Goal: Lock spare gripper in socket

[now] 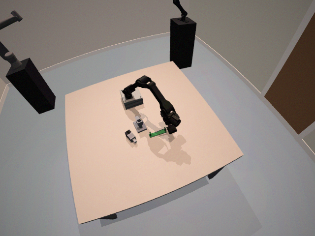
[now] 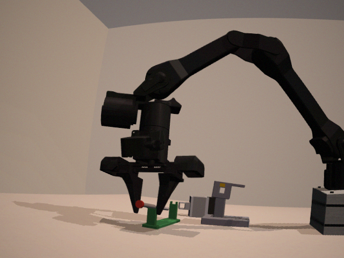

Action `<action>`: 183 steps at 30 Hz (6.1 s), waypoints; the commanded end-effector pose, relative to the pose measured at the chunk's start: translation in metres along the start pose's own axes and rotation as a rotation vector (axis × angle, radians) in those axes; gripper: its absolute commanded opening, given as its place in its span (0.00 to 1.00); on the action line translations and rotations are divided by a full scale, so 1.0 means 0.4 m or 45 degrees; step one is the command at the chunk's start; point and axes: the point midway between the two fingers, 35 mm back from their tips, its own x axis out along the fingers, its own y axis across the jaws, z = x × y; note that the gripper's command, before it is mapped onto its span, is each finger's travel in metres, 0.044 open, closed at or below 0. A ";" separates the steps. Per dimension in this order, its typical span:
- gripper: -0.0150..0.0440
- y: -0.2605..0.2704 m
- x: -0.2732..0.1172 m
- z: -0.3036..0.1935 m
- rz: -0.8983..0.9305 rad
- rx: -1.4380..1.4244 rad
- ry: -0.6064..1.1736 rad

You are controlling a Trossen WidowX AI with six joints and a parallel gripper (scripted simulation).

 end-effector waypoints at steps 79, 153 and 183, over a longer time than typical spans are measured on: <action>0.56 -0.008 -0.088 -0.143 -0.093 -0.015 0.066; 0.25 0.019 -0.063 -0.161 -0.020 0.001 0.088; 0.25 -0.006 -0.110 -0.282 -0.002 -0.004 0.101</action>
